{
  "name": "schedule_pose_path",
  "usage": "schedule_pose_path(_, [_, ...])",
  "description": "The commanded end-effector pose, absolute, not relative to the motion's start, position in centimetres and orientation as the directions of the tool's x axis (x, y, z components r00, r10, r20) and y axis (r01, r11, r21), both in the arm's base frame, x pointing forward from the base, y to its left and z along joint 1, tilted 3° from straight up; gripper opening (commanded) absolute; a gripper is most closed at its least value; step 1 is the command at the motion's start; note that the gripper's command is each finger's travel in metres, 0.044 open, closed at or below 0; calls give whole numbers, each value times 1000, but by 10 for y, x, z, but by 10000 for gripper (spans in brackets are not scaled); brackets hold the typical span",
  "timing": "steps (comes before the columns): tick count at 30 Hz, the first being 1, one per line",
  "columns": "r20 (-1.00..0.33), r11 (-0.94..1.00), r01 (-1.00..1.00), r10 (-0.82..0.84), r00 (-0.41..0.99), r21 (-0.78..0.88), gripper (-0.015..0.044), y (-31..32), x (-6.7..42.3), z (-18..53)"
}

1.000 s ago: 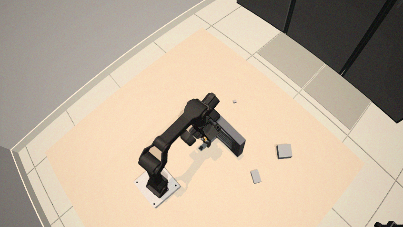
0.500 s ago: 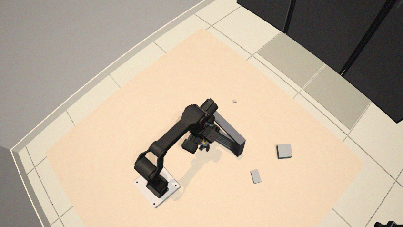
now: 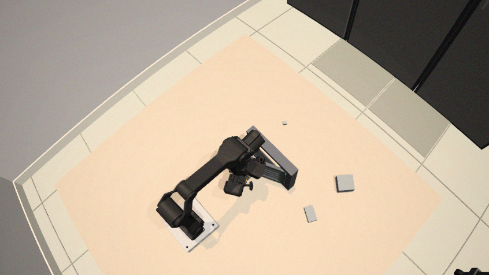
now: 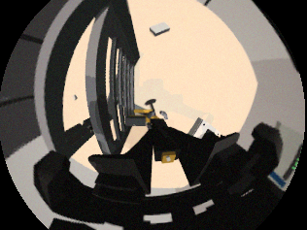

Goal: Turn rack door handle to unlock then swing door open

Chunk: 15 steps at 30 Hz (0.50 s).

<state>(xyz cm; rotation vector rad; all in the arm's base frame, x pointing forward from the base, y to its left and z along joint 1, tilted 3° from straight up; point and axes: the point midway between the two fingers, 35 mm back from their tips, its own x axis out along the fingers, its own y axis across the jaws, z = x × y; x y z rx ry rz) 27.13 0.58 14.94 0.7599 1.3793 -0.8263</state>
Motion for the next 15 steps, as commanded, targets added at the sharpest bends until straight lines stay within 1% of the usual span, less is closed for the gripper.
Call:
schedule_pose_path(1, [-998,588,809,-55,27,-10,13,0,266,150])
schedule_pose_path(15, [-998,734,678,-57,26,-24,13,-24,248,151])
